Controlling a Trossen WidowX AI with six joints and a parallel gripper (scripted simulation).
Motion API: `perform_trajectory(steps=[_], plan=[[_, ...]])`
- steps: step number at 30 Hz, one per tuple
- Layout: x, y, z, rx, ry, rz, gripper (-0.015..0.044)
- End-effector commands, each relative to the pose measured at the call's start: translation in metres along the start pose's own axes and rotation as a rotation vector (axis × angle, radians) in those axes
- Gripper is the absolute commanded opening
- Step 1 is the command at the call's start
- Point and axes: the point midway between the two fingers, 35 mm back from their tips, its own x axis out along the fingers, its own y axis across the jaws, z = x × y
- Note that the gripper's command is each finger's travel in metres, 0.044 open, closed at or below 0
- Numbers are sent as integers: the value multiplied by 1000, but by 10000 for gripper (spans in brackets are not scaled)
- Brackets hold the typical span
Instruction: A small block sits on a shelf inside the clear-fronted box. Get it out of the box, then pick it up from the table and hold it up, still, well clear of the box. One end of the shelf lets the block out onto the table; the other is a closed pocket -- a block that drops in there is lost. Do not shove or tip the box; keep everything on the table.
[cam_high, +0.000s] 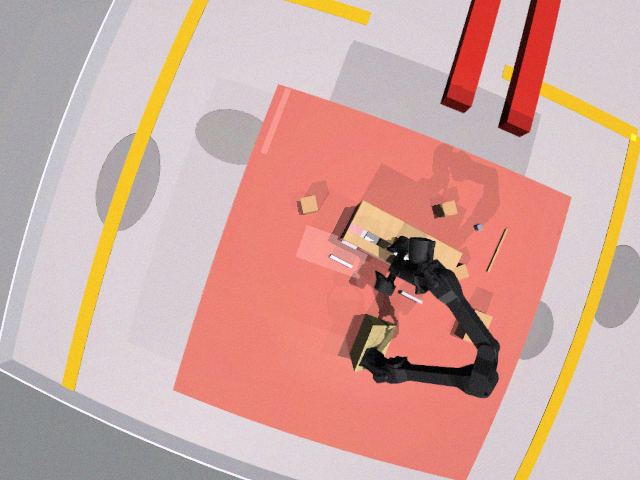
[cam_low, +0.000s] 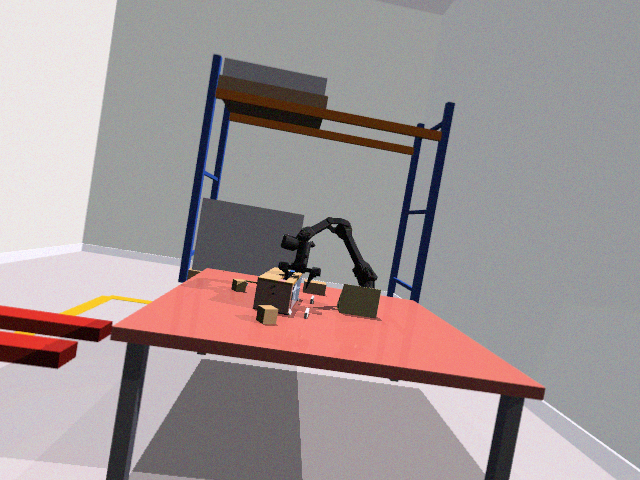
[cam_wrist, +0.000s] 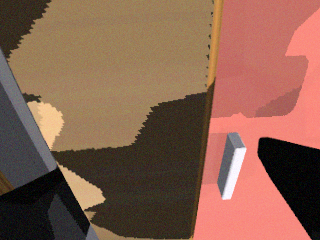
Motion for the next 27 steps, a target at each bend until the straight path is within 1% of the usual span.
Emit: perform_trajectory(steps=[1, 27], plan=[[2, 1, -10, 2, 8, 3, 400], [16, 1, -52, 3, 11, 4, 400]])
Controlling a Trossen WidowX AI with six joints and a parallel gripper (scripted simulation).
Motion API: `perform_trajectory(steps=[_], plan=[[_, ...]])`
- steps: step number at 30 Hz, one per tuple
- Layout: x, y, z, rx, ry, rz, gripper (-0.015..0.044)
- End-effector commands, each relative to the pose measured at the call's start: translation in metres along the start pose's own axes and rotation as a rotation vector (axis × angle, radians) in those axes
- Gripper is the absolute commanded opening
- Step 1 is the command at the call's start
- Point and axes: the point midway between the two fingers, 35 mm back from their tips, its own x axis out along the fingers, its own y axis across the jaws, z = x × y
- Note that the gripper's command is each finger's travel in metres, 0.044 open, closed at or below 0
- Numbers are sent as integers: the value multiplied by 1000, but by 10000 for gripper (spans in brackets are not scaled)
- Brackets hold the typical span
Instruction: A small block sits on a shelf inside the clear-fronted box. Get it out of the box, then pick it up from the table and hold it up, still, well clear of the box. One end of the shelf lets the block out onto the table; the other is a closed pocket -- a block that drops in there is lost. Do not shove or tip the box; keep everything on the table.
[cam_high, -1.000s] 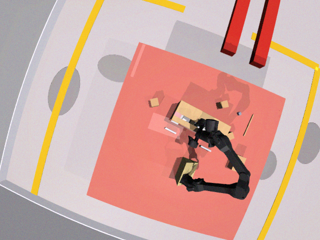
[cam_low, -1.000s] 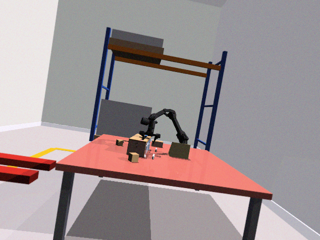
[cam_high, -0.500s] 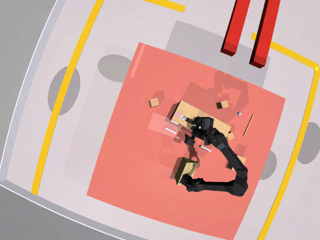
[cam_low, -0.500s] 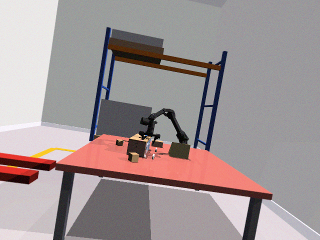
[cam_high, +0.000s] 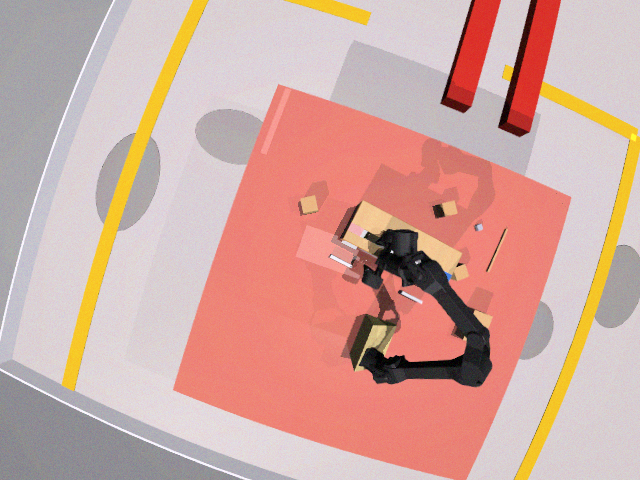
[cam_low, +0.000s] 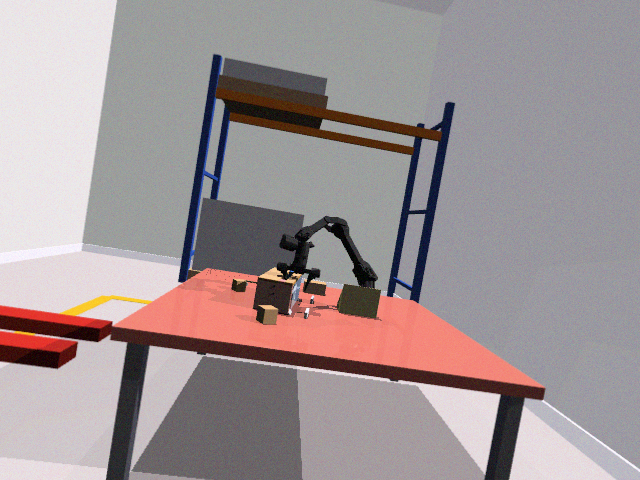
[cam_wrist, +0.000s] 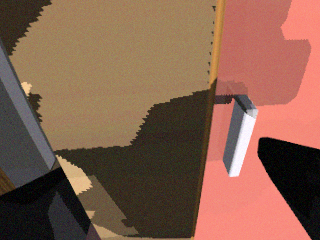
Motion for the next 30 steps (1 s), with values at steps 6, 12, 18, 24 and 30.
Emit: perform_trajectory(steps=[6, 12, 18, 24, 30], plan=[[4, 1, -18, 2, 8, 3, 400], [8, 1, -28, 2, 9, 3, 400], [11, 1, -38, 3, 10, 3, 400], [13, 1, -43, 3, 10, 3, 400], [-21, 1, -54, 0, 7, 0, 400]])
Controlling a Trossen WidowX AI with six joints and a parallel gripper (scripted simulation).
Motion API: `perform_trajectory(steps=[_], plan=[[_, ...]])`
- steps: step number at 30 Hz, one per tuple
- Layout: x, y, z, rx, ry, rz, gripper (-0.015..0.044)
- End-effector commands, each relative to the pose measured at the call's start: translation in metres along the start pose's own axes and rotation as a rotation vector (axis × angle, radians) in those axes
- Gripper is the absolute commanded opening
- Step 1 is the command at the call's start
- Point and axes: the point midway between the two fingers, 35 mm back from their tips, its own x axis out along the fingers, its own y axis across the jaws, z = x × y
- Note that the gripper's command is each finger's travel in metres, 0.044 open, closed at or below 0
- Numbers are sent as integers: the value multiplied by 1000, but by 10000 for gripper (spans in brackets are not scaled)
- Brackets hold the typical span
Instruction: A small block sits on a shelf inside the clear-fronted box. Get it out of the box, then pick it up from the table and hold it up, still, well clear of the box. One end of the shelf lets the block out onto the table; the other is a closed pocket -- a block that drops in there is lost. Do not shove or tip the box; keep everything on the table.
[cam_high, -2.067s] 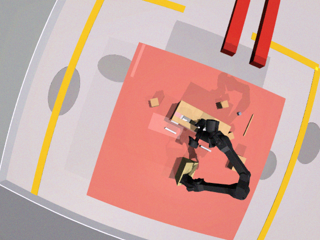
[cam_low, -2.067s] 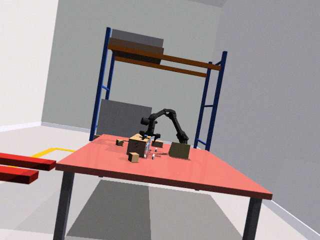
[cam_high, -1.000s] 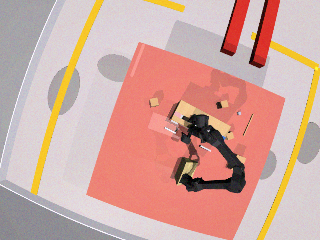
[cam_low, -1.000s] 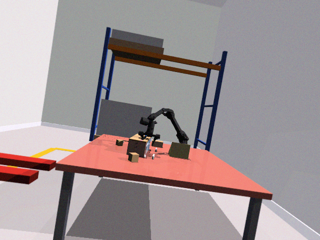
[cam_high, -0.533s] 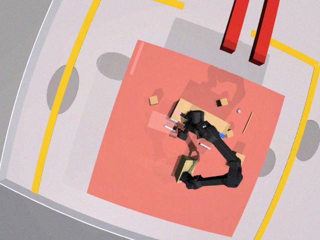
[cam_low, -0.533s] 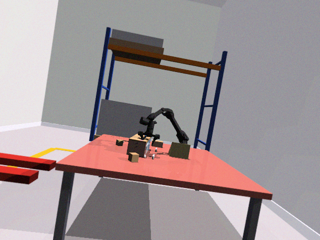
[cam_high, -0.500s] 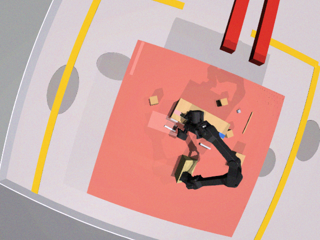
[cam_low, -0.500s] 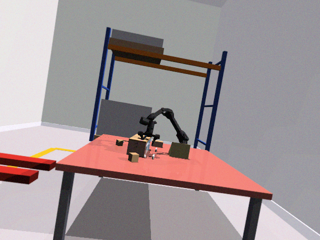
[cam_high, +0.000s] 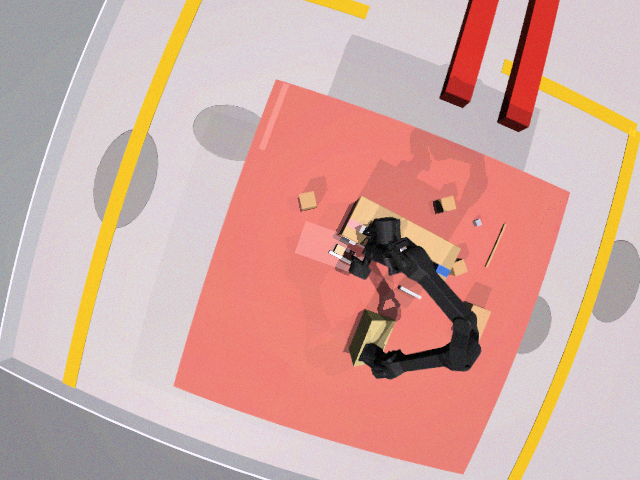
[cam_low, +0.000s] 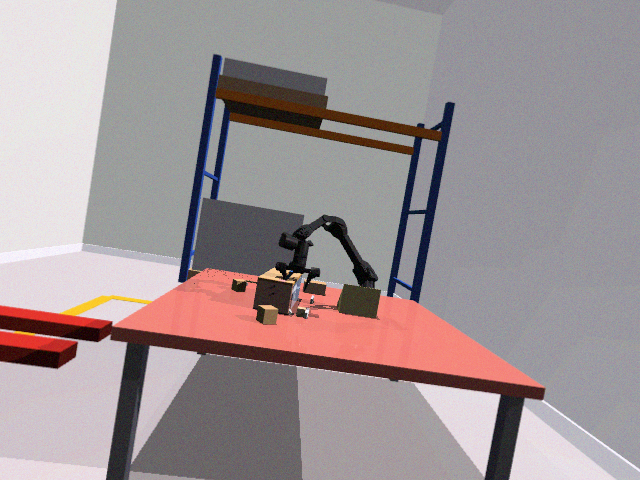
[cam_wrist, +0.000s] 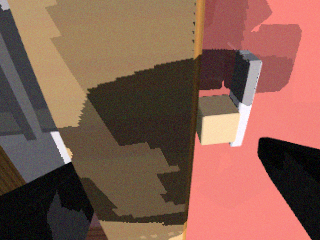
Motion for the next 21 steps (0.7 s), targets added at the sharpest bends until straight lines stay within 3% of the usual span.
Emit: perform_trajectory(steps=[1, 10, 11, 15, 21], plan=[[-40, 0, -15, -3, 10, 7, 400], [-48, 0, -18, -9, 8, 15, 400], [-49, -2, -20, -27, 6, 17, 374], [-50, -19, -34, -336, -29, 42, 285], [-48, -22, -39, -846, -93, 50, 285]])
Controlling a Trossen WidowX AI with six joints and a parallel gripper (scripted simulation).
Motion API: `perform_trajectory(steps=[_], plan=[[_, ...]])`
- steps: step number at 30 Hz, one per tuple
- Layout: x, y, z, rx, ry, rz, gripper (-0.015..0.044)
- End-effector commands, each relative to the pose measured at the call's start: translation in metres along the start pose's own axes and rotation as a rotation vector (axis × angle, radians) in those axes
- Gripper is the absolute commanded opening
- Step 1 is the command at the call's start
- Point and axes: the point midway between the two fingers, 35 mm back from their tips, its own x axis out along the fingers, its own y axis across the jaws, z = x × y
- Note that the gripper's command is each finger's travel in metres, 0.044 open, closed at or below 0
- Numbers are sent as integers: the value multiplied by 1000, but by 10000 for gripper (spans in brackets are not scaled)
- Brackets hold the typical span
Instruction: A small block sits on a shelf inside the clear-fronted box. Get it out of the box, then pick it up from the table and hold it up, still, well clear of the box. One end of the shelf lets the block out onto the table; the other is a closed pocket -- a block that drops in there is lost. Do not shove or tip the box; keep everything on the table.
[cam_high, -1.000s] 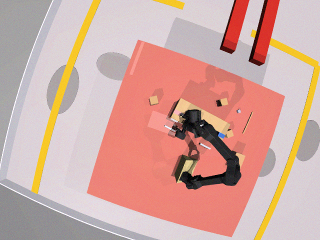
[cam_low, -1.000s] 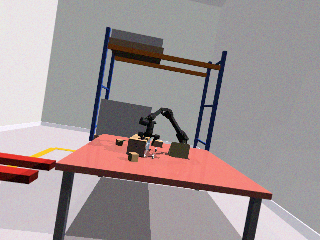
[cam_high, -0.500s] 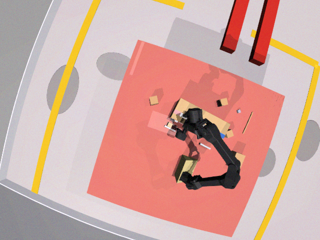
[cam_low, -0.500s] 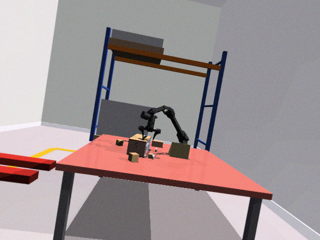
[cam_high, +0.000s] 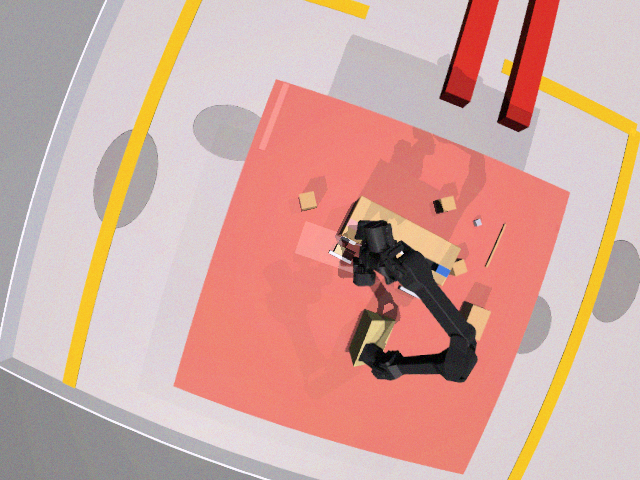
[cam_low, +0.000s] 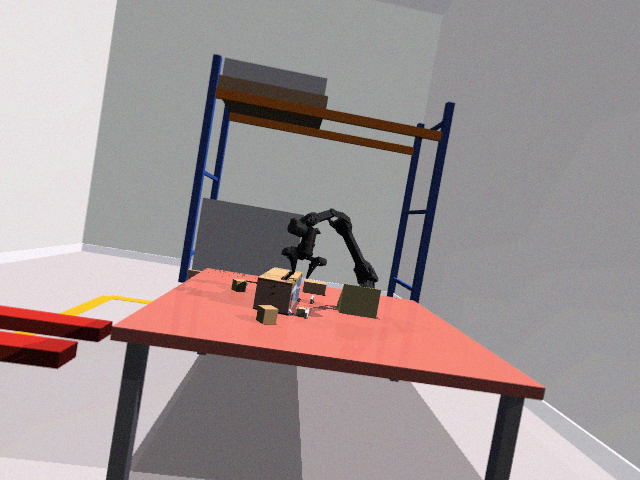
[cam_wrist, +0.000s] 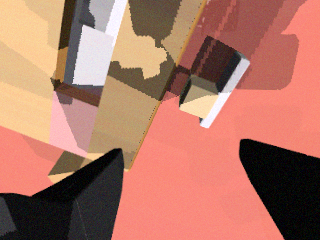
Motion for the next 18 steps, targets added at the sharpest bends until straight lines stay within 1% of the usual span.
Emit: perform_trajectory(steps=[1, 8, 18], plan=[[1, -2, -7, -505, -63, 5, 285], [2, -3, -14, -1237, -144, -42, 285], [3, -5, -21, -1753, -204, -115, 285]])
